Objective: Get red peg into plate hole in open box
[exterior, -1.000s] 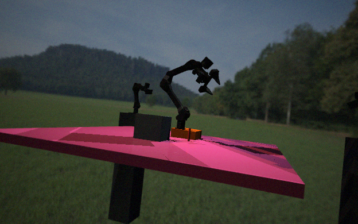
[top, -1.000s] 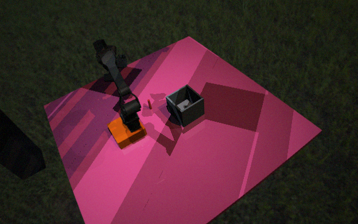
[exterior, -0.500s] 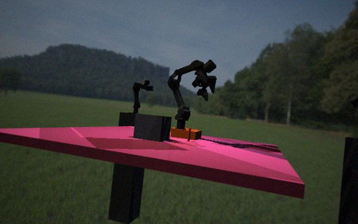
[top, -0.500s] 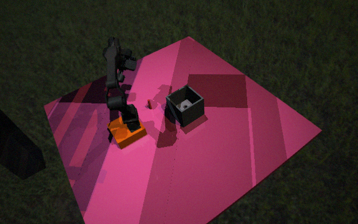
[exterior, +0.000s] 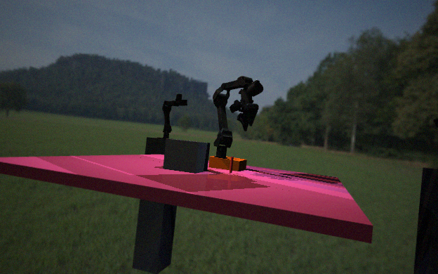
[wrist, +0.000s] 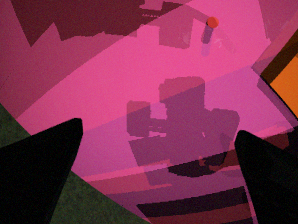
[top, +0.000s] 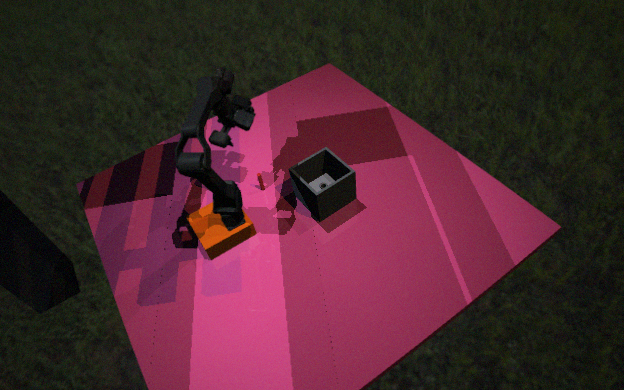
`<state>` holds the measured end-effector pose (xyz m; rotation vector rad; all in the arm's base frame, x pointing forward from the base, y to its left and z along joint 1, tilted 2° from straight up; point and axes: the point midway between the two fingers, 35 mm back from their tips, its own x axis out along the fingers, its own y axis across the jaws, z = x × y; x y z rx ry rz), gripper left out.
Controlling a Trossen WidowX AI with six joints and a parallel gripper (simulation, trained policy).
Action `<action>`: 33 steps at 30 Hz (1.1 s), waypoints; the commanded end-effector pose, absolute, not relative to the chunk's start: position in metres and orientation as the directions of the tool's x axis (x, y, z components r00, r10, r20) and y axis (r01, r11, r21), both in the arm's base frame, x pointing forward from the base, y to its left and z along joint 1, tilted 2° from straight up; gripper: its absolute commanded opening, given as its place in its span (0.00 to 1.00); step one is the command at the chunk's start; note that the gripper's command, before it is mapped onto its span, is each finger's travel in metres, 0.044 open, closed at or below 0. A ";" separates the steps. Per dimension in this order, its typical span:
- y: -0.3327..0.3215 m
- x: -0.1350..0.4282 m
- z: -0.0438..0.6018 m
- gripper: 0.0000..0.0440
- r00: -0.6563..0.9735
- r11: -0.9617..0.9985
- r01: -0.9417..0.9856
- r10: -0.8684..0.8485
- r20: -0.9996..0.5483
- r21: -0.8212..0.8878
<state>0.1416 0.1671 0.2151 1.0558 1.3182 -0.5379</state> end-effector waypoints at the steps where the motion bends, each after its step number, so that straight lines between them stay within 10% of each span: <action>1: 0.160 0.146 0.200 1.00 0.176 0.456 0.857 0.181 -0.968 0.241; 33: 0.127 0.158 0.078 1.00 -0.093 0.365 0.928 0.026 -0.995 -0.078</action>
